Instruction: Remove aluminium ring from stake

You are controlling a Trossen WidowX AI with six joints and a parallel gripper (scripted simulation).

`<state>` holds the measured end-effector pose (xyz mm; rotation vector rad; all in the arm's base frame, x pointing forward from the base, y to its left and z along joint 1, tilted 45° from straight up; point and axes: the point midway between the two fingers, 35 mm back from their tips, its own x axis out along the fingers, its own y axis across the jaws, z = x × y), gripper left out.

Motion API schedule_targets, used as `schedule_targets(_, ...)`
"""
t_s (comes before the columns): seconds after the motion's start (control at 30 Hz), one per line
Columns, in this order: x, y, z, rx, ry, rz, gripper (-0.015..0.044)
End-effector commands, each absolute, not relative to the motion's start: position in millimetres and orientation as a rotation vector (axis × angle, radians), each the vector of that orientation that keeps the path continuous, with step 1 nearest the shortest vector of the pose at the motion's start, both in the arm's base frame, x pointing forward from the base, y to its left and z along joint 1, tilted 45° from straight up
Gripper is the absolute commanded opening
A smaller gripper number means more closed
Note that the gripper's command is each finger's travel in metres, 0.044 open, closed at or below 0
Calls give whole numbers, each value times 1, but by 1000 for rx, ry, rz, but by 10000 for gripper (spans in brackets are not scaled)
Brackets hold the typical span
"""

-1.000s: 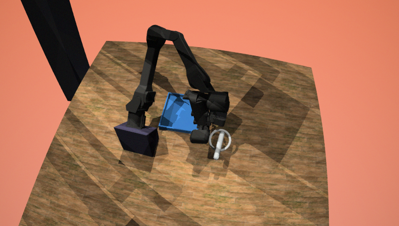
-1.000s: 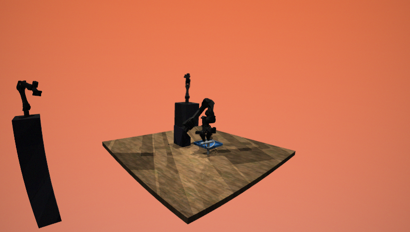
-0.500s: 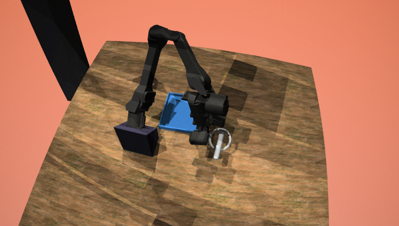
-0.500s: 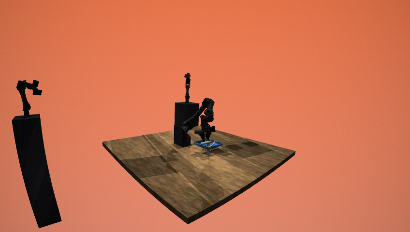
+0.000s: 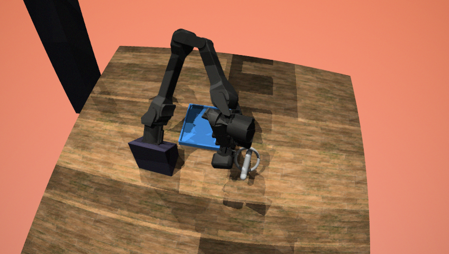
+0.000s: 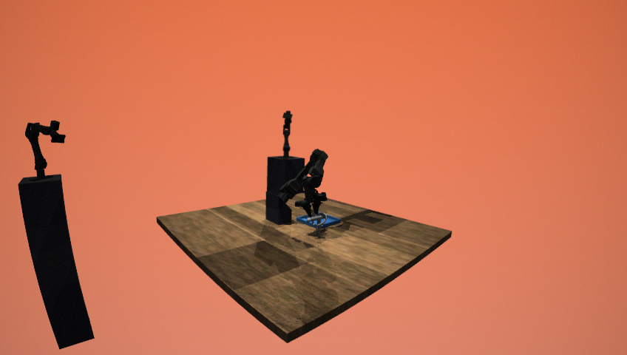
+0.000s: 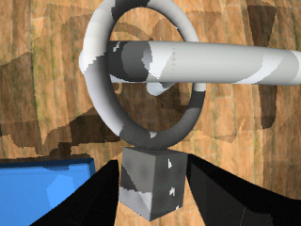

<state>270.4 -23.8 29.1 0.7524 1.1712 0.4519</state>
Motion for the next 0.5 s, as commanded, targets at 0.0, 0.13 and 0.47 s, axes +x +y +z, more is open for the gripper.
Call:
schedule_targets(0.0,271,-27,26,775,1161,470,0)
schedule_targets(0.13,271,-29,23,796,1153,486,0)
schedule_targets(0.47,270,-35,14,852,1131,531,0)
